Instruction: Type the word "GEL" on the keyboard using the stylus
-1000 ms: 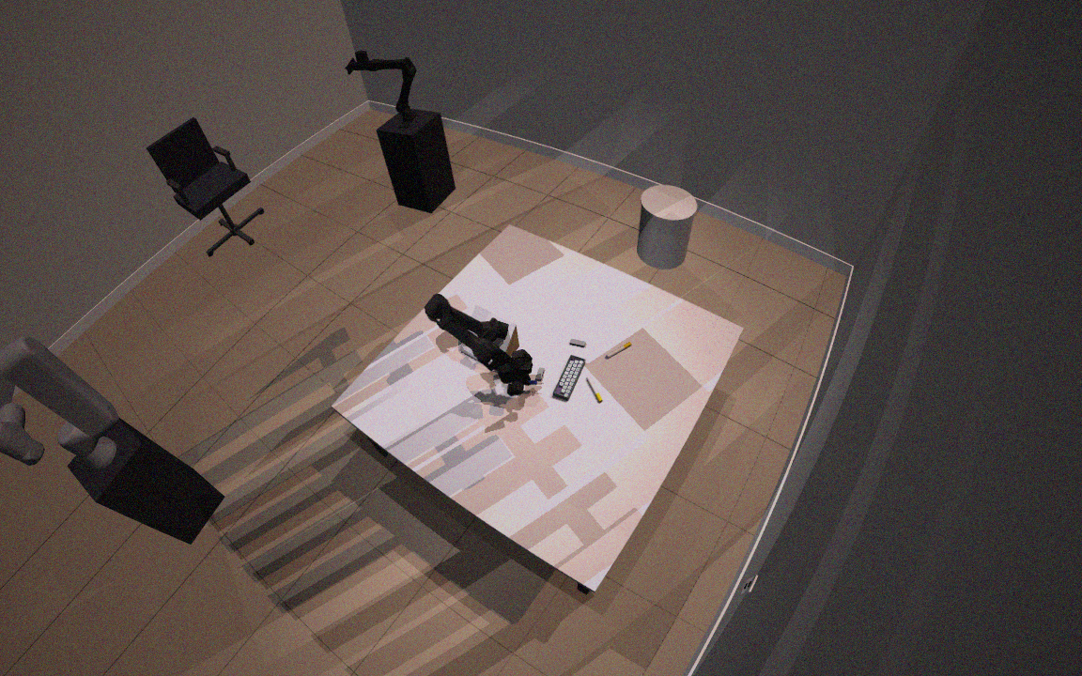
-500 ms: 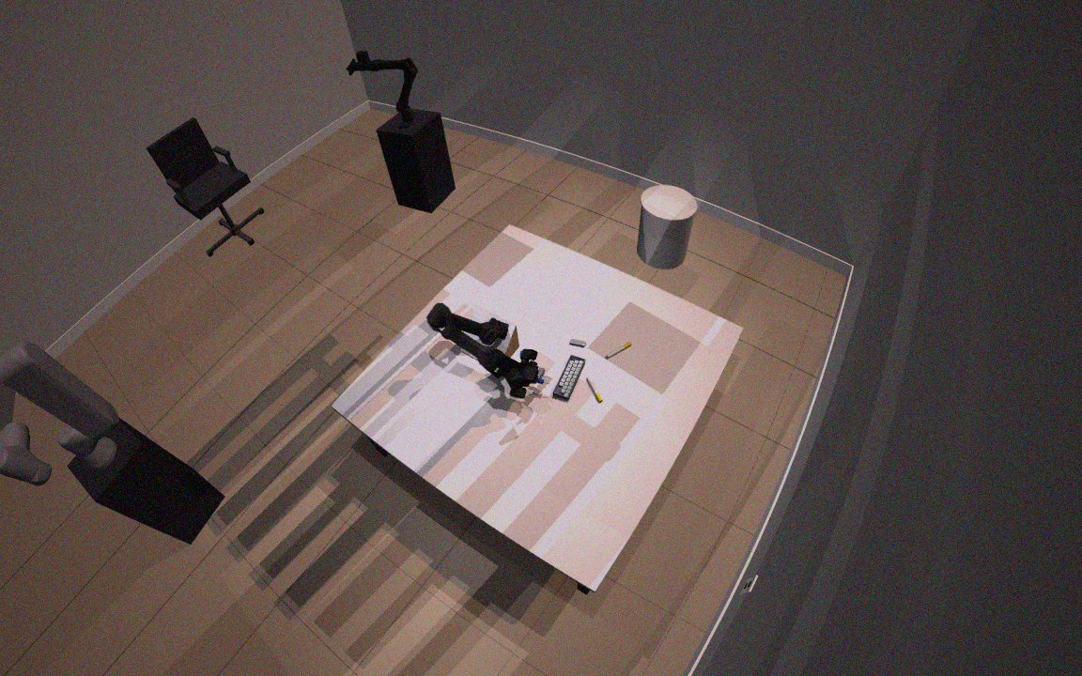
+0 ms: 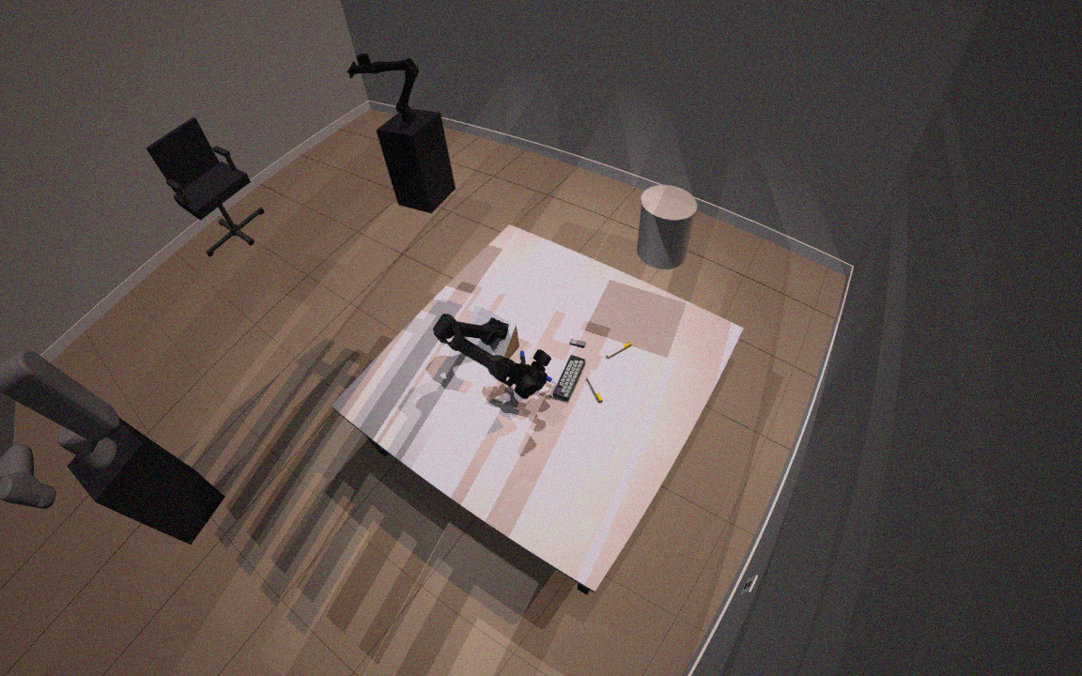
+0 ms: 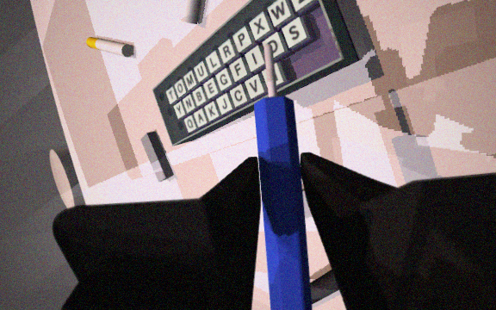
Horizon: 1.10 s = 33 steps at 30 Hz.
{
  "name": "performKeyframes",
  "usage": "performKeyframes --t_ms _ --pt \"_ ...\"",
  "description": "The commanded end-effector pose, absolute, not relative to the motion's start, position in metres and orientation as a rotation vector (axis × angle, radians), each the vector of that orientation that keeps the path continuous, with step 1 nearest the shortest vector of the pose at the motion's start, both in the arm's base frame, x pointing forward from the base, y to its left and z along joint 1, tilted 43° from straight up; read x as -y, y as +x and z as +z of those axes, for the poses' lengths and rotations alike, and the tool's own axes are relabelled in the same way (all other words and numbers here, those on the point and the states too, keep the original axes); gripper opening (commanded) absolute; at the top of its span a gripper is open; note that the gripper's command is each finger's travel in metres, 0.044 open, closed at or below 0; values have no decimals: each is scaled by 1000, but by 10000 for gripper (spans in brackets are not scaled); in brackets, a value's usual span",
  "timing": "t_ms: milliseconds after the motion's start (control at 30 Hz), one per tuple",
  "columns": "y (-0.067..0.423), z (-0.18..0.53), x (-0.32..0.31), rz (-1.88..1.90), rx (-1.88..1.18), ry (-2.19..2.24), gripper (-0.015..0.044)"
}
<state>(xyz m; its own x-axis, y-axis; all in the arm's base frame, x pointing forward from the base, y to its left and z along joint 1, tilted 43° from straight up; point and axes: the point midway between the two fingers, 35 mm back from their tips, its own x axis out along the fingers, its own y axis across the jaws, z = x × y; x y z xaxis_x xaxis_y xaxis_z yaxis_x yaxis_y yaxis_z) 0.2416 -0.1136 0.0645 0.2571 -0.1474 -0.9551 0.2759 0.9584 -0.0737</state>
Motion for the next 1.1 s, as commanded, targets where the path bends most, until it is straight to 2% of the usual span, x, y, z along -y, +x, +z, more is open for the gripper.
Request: performKeyframes --t_ms 0,1067 --pt "253 64 107 -339 -1301 279 0" --pt "315 40 57 -980 -1476 1276 0"
